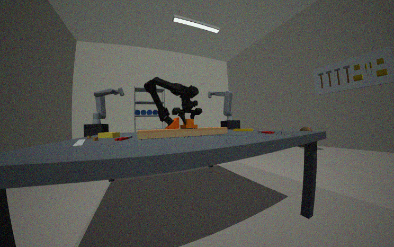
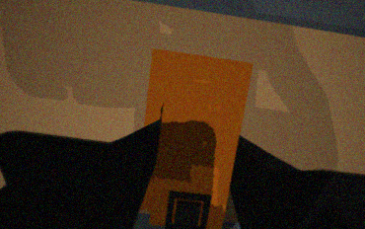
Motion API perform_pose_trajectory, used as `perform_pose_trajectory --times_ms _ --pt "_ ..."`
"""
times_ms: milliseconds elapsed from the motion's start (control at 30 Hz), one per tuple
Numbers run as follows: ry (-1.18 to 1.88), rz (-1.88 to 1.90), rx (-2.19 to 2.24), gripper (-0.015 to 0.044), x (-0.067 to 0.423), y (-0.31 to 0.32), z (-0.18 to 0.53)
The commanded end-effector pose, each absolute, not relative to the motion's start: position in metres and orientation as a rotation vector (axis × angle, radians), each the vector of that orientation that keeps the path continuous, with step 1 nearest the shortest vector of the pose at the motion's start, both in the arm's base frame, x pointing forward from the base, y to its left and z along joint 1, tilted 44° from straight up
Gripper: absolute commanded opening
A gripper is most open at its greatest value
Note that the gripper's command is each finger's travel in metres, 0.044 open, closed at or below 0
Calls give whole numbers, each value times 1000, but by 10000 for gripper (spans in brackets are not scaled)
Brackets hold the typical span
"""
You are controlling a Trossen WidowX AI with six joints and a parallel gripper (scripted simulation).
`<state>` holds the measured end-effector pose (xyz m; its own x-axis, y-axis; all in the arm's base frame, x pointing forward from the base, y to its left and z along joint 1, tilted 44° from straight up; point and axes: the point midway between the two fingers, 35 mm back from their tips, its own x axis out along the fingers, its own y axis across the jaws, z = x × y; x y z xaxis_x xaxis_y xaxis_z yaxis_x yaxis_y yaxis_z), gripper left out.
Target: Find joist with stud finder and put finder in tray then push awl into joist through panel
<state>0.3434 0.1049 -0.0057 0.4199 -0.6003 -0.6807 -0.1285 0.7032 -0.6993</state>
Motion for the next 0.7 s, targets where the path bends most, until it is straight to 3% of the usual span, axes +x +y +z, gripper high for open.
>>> perform_pose_trajectory --times_ms 0,667 --pt "1127 -328 -762 0 342 112 -13" --pt "1127 -326 -760 0 336 142 -42"
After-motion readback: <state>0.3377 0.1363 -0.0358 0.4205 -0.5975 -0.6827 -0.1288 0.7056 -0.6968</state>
